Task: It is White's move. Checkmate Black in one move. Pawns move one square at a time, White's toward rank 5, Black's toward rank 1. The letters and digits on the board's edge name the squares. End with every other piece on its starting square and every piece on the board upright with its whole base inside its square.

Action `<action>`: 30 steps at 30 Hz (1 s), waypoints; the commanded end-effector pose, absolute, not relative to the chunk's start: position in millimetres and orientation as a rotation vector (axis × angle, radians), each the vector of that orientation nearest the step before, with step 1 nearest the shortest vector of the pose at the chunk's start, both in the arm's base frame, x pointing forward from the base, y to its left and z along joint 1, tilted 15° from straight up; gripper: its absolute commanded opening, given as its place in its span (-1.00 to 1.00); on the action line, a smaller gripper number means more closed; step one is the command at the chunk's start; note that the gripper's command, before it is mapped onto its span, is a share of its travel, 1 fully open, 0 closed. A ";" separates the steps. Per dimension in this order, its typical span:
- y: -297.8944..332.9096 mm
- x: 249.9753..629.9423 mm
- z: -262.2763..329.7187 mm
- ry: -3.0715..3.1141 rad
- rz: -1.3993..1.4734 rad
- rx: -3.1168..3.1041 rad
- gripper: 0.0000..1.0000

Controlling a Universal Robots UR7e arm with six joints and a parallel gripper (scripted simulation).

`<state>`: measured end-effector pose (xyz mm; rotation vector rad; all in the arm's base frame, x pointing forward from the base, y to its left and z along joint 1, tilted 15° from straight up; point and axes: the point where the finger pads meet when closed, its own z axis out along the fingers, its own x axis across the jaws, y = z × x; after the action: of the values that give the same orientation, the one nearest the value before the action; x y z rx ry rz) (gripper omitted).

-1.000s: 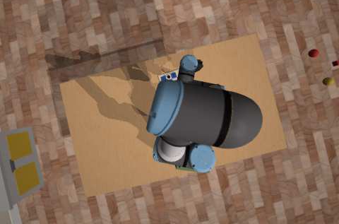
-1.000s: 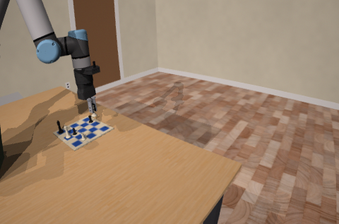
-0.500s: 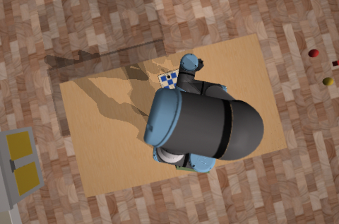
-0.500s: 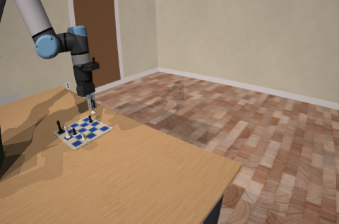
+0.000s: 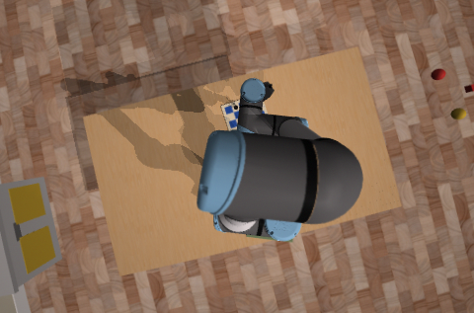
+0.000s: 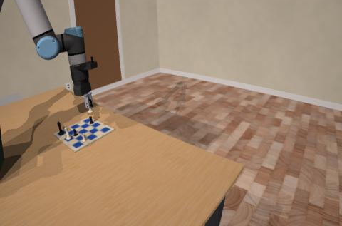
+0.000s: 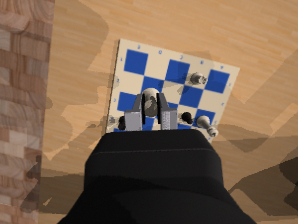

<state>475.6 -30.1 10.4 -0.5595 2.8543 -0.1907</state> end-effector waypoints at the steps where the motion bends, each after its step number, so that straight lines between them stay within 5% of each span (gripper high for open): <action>1: 27.7 471.0 4.8 2.773 -0.225 -0.921 -1.00; 10: 81.6 459.5 -0.8 2.649 -0.267 -1.268 -1.00; 30: 84.1 459.3 -3.1 2.641 -0.269 -1.285 -1.00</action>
<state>458.6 84.2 -1.9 -1.2855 2.6424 -0.2688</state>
